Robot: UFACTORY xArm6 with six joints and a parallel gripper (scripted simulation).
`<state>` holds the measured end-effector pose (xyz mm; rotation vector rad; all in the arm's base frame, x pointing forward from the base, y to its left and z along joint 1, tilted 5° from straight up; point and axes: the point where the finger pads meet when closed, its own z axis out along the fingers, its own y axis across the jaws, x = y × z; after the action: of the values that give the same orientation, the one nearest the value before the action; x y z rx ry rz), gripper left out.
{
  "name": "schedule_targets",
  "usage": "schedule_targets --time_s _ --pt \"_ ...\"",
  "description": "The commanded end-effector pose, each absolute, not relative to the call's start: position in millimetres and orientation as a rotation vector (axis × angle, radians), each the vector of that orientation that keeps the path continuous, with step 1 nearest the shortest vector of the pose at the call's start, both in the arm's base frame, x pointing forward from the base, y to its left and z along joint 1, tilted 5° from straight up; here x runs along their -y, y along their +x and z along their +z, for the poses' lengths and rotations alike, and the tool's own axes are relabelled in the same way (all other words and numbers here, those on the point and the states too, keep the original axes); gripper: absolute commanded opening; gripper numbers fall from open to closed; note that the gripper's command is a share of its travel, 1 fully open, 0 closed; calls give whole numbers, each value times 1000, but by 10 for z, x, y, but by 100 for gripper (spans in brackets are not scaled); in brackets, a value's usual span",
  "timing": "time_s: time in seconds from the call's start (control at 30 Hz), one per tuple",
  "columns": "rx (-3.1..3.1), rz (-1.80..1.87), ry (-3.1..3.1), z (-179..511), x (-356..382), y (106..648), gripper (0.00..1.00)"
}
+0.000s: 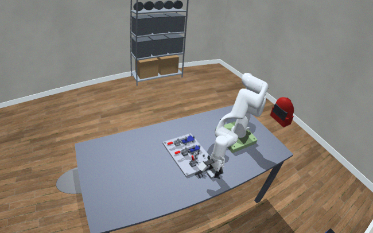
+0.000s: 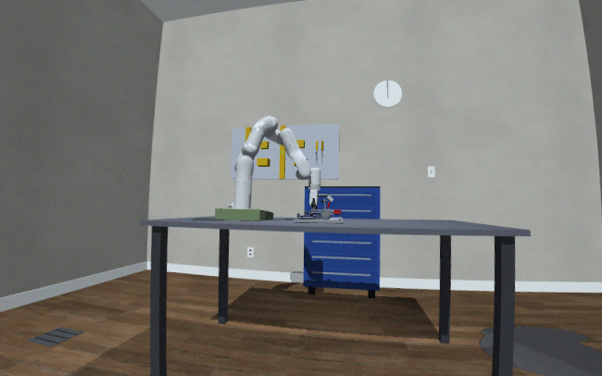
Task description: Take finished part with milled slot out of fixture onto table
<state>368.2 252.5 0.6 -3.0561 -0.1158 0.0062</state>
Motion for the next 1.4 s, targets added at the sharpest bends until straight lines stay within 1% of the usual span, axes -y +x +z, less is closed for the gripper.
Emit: schedule_targets --time_s 0.0,1.37 --pt "116 1 -3054 19 -2533 3695 0" --pt "116 1 -3054 -33 -2538 3696 0"
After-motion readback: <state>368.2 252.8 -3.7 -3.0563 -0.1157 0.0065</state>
